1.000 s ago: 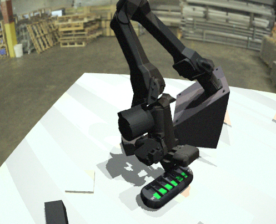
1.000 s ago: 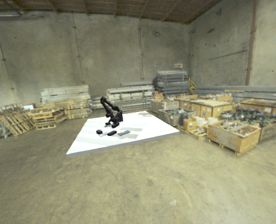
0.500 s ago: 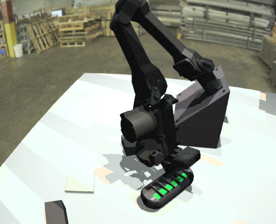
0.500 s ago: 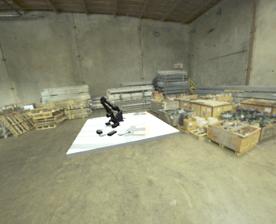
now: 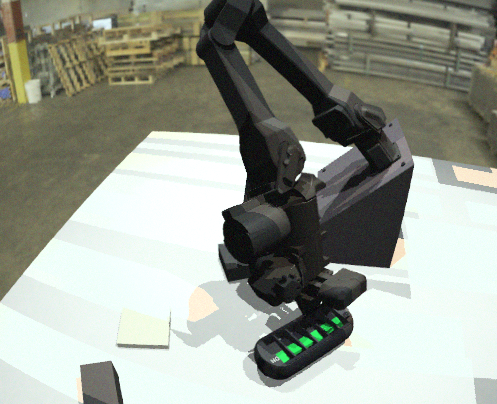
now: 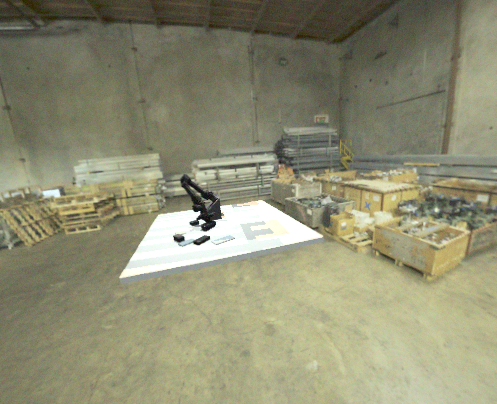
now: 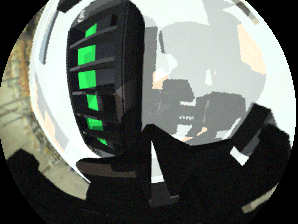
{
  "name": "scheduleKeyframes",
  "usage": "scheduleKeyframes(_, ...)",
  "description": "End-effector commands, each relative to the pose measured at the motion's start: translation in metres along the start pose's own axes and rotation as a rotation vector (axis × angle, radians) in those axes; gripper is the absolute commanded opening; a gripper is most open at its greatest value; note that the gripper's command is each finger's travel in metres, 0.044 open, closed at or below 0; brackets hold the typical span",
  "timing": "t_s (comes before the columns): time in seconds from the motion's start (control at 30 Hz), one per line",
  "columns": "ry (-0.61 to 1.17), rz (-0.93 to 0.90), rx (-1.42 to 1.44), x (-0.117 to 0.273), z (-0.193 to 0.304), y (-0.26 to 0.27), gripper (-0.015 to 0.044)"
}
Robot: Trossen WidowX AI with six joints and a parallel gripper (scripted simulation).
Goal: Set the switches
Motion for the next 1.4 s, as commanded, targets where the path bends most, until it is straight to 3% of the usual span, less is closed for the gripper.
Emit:
scheduleKeyframes(0.0,0.003,-0.024,0.003,-0.002,0.0,0.009,0.0)
scheduleKeyframes(1.37,0.002,-0.025,0.003,-0.007,-0.004,0.028,0.0)
Point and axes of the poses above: the point midway between the two fingers, 35 mm back from their tips, its own x axis back along the fingers, its own y axis across the jaws, z = x × y, the point moved 3 cm from there along x, back along the fingers, and after that the axes turned 5 degrees about -x, right-handed, at the moved point
